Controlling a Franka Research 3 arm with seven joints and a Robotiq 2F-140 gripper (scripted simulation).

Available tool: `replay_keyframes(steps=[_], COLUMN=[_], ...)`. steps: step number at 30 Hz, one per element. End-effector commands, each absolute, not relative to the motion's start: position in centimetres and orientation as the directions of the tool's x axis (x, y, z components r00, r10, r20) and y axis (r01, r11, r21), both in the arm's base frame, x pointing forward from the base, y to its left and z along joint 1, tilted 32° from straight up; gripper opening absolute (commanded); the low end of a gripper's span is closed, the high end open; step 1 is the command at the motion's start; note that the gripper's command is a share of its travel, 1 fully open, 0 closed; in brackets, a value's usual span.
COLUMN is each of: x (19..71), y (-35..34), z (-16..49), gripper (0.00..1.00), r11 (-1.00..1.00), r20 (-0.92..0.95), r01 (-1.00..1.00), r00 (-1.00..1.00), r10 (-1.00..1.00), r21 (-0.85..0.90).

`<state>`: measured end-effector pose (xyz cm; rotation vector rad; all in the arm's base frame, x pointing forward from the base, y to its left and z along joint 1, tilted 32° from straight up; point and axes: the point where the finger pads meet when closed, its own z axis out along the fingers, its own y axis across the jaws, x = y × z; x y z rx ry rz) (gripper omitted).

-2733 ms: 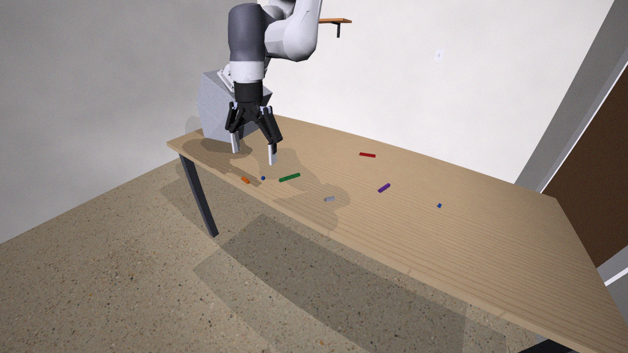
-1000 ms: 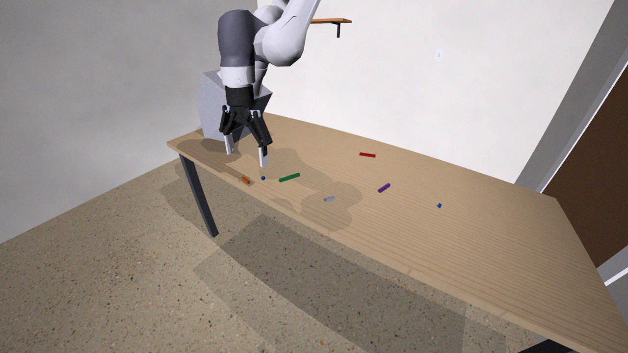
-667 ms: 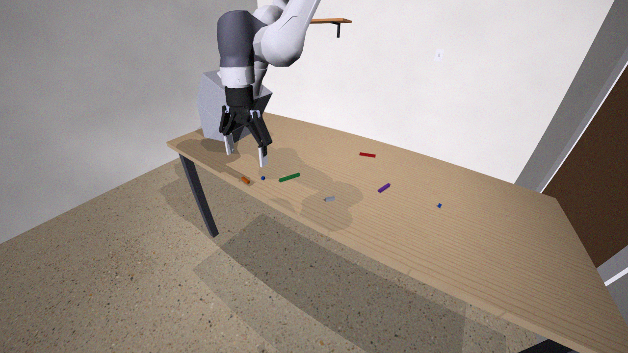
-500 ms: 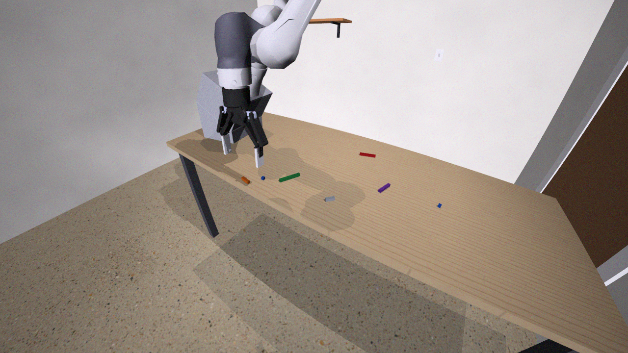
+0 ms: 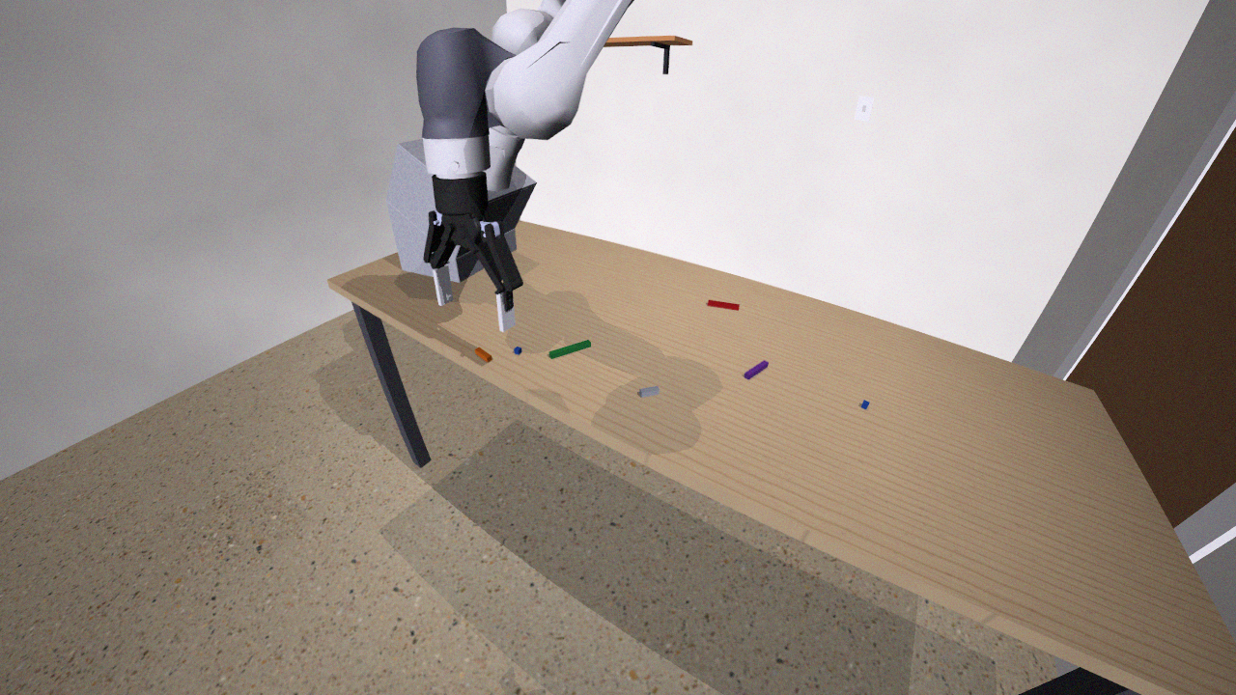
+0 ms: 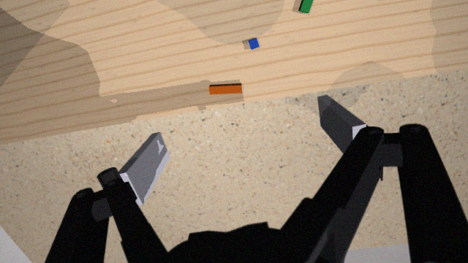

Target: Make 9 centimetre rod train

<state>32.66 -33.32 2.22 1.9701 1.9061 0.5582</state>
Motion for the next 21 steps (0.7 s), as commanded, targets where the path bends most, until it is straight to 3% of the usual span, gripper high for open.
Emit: replay_keyframes(steps=[1,21], x=[32.89,32.34], y=[-33.14,-33.27], z=[2.08,1.24], gripper=[1.00,1.00], r11=[-0.025,-0.037], r20=[0.044,0.051], r01=[0.857,0.856], r00=[0.003,0.012], r10=[0.999,0.999], r21=[0.515,0.516])
